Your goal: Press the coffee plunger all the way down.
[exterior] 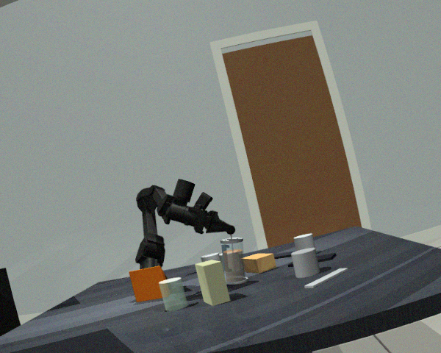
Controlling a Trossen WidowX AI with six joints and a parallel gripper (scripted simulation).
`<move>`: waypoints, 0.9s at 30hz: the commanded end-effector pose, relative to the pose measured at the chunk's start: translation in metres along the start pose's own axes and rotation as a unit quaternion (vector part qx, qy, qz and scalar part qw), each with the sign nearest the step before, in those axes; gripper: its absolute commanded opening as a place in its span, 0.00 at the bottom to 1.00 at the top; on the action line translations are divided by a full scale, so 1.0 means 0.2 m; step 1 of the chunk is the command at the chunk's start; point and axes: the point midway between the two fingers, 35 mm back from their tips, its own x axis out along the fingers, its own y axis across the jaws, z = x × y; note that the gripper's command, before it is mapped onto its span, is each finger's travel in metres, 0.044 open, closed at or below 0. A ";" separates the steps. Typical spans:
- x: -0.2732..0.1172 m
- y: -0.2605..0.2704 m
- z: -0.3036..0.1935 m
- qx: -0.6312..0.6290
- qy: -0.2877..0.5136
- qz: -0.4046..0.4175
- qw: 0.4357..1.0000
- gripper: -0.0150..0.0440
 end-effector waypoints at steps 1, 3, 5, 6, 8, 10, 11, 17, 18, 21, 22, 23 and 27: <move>0.01 0.00 -0.02 0.009 0.008 0.003 1.000 0.45; 0.01 0.00 -0.02 0.009 0.008 0.003 1.000 0.45; 0.01 0.00 -0.02 0.009 0.008 0.003 1.000 0.45; 0.01 0.00 -0.02 0.009 0.008 0.003 1.000 0.45; 0.01 0.00 -0.02 0.009 0.008 0.003 1.000 0.45; 0.01 0.00 -0.02 0.009 0.008 0.003 1.000 0.45; 0.01 0.00 -0.02 0.009 0.008 0.003 1.000 0.45; 0.00 0.00 0.00 0.002 0.002 0.001 1.000 0.45; 0.00 0.00 0.00 0.002 0.002 0.001 1.000 0.45; 0.00 0.00 0.00 0.002 0.002 0.001 1.000 0.45; 0.00 0.00 0.00 0.002 0.002 0.001 1.000 0.45; 0.00 0.00 0.00 0.002 0.002 0.001 1.000 0.50; 0.00 0.00 0.00 0.002 0.002 0.001 1.000 0.68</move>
